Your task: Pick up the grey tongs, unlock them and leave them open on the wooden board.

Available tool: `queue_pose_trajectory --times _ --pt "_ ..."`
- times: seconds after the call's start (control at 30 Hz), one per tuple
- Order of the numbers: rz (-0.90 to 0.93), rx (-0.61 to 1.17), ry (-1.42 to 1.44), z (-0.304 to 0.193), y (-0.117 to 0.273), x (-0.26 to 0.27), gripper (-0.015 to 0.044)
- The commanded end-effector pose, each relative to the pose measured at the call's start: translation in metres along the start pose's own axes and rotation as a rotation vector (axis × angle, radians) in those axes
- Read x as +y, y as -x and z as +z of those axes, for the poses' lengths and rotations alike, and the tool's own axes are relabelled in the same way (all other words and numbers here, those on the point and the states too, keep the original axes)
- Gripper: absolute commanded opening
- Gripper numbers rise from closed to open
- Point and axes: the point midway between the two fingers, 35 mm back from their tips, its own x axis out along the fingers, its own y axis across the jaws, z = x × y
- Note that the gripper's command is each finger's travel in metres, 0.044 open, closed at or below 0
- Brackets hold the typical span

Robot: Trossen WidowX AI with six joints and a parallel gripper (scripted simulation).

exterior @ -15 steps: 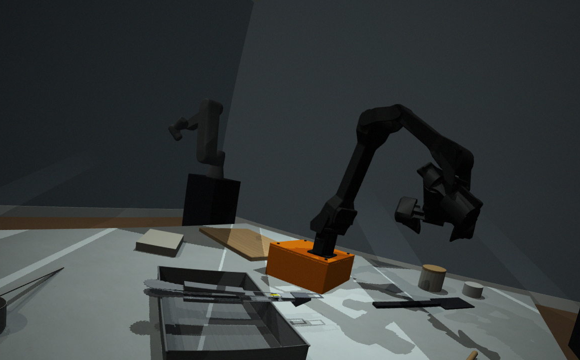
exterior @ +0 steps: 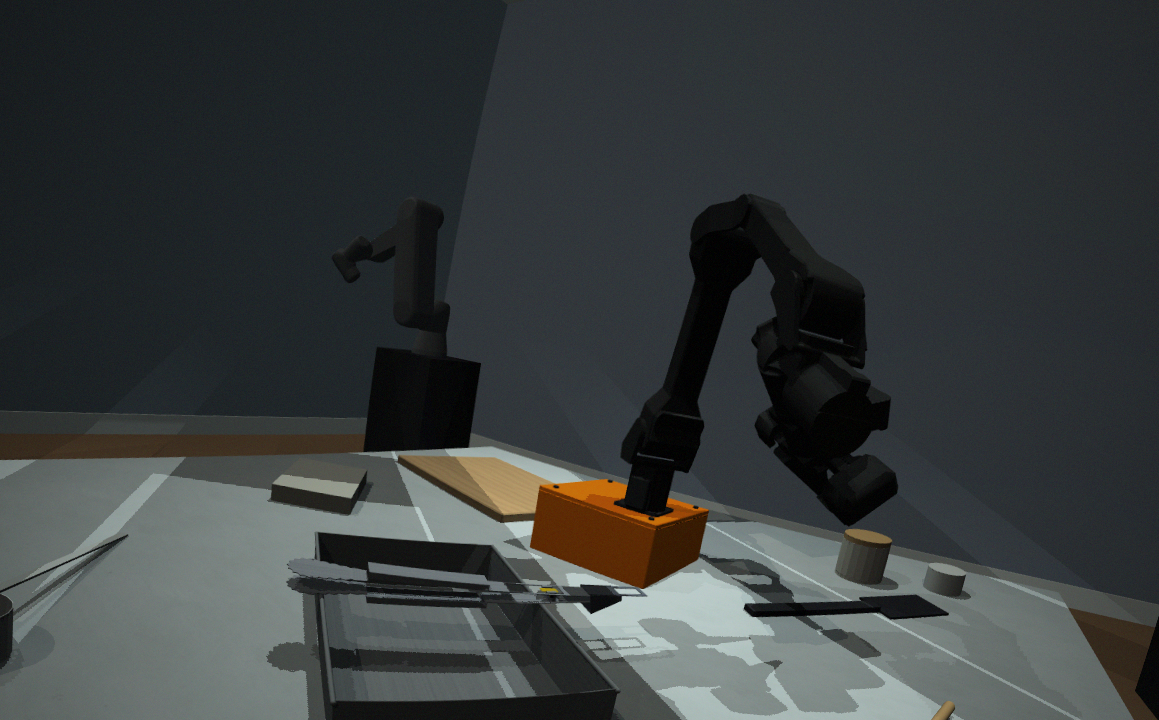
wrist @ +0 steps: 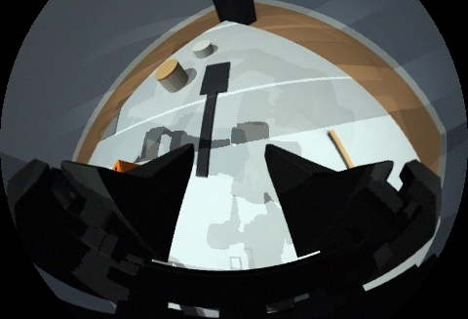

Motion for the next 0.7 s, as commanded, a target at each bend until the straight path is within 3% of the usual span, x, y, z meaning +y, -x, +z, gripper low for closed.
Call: queue_pose_trajectory --times 0.0,0.37,0.67 --pt "-0.177 -0.020 -0.424 -0.054 0.032 -0.017 0.0260" --pt "-0.556 -0.230 -1.344 -0.178 0.102 -0.012 0.0260" --pt "-0.815 -0.582 -2.021 -0.270 0.147 0.027 0.0260"
